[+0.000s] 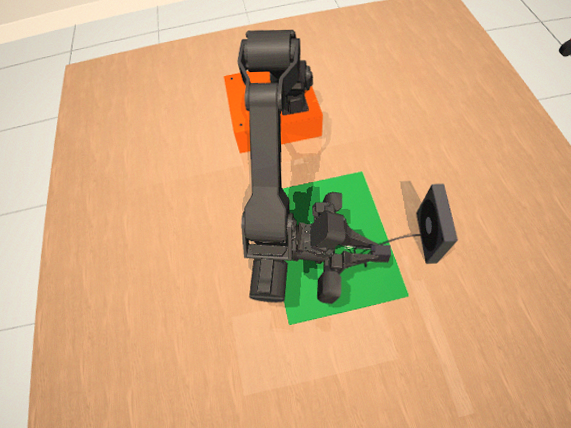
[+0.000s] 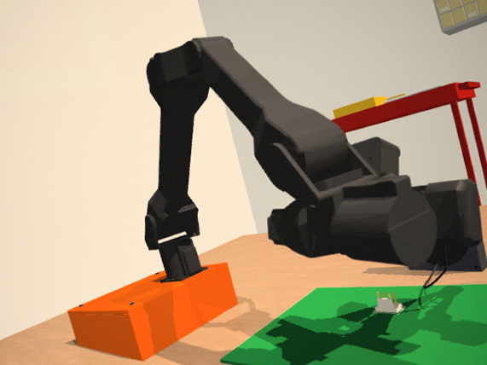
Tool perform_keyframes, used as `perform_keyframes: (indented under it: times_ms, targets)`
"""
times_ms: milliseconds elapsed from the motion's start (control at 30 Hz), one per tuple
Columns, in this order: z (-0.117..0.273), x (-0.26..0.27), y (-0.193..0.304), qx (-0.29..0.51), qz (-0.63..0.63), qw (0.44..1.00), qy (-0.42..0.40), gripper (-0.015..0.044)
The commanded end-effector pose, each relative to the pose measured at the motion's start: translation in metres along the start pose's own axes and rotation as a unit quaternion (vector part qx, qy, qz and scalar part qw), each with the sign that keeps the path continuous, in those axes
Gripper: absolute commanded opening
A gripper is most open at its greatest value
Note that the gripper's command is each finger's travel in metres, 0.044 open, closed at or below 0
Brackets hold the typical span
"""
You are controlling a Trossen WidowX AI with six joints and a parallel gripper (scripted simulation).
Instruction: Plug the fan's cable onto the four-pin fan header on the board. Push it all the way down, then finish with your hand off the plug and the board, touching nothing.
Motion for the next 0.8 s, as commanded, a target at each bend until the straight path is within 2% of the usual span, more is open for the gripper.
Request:
perform_keyframes:
  times_ms: [0, 767]
  targets:
    - [0.0006, 0.0005, -0.0043, 0.002, 0.000, 1.000, 0.000, 0.0000]
    - [0.0015, 0.0015, -0.0075, 0.001, 0.001, 1.000, 0.000, 0.0000]
Point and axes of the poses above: the point midway between the two fingers, 35 mm back from their tips, its own z axis back along the fingers, its own x axis across the jaws, y = z × x, the point moved 5 cm from there along z, back along the fingers, and after that the axes turned 10 degrees about -z, right-handed, at the moved point
